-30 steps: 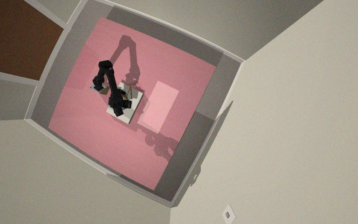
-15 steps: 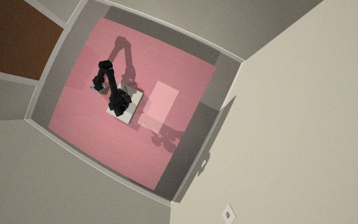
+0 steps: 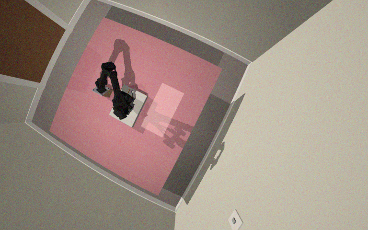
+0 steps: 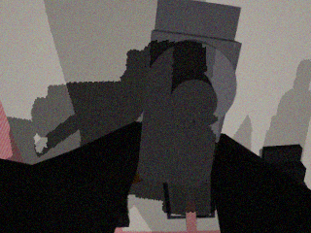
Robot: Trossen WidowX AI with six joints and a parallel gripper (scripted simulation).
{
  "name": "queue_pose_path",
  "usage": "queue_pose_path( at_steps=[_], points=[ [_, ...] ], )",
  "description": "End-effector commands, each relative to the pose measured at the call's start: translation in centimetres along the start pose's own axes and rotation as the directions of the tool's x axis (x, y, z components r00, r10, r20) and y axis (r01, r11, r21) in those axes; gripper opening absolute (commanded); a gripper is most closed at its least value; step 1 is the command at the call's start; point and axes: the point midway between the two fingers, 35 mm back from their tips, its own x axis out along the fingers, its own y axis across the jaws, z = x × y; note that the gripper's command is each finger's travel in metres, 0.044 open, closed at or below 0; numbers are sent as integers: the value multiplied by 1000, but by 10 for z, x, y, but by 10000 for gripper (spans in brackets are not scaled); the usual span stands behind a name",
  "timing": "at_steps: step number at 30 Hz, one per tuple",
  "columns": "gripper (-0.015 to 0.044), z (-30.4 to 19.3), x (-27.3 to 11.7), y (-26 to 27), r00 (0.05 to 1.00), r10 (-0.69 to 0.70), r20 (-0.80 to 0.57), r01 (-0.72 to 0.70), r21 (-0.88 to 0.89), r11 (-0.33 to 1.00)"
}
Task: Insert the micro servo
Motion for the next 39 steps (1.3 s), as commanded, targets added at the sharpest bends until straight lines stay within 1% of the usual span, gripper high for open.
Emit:
queue_pose_path(
  at_steps=[1, 4, 13, 34, 39],
  points=[
    [0, 1, -2, -2, 1000, -7, 5, 8, -137, 991],
    [0, 1, -2, -2, 1000, -7, 5, 8, -216, 976],
    [0, -5, -2, -3, 1000, -7, 5, 8, -221, 975],
    [0, -99, -2, -26, 1000, -9, 1, 9, -217, 976],
    [0, -106, -1, -27, 1000, -9, 1, 9, -217, 976]
  ],
)
